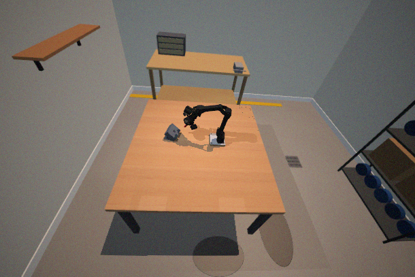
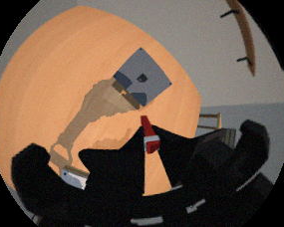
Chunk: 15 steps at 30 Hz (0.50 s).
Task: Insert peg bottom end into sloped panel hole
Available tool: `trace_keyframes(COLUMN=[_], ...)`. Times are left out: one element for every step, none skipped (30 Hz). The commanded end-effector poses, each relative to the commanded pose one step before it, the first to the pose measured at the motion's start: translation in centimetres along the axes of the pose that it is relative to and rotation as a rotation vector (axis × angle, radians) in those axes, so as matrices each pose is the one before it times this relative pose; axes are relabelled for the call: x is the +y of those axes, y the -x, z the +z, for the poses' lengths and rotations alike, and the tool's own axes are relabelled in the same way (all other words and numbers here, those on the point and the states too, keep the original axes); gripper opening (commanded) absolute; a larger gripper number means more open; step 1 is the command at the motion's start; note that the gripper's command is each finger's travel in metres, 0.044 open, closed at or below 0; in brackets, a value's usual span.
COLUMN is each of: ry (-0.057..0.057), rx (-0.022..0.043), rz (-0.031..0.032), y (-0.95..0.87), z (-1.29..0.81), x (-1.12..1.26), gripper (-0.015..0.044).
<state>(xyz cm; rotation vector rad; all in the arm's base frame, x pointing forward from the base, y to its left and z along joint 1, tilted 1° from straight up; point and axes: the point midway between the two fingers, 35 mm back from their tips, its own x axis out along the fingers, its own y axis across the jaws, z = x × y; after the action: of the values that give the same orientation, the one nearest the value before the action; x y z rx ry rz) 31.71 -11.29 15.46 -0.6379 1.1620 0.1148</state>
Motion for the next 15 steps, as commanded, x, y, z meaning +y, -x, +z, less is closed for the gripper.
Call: trace_keyframes(ry=[-0.0438,-0.0088,-0.0088,-0.0088,-0.0088,-0.0088,-0.0088,-0.0088,-0.0088,-0.0088,-0.0088,-0.0088,-0.0088,-0.0088,-0.0088], rx=[-0.00859,-0.00204,-0.00206,-0.00208,-0.00210,-0.00212,-0.00213,-0.00215,-0.00217,-0.00218,-0.00220,-0.00222,-0.00223,-0.00225,-0.00226], rz=[-0.01225,-0.00158,-0.00156,-0.00153,-0.00151,-0.00149,-0.00146,-0.00144,-0.00142,-0.00139,-0.00137,-0.00134,-0.00132,-0.00129,-0.00127], y=[0.078,0.011,0.011,0.011,0.011,0.011,0.011,0.012,0.012,0.012,0.012,0.012,0.012,0.012,0.012], z=[0.266,0.056,0.056,0.056,0.056,0.056,0.056,0.056,0.055,0.055,0.055,0.055,0.055,0.055,0.054], x=[-0.002,0.013,0.014,0.014,0.015,0.015,0.016,0.017,0.017,0.018,0.018,0.019,0.019,0.020,0.020], gripper=[0.0000,0.0000,0.0000,0.0000,0.0000,0.0000,0.0000,0.0000,0.0000,0.0000,0.0000,0.0000,0.0000,0.0000,0.0000])
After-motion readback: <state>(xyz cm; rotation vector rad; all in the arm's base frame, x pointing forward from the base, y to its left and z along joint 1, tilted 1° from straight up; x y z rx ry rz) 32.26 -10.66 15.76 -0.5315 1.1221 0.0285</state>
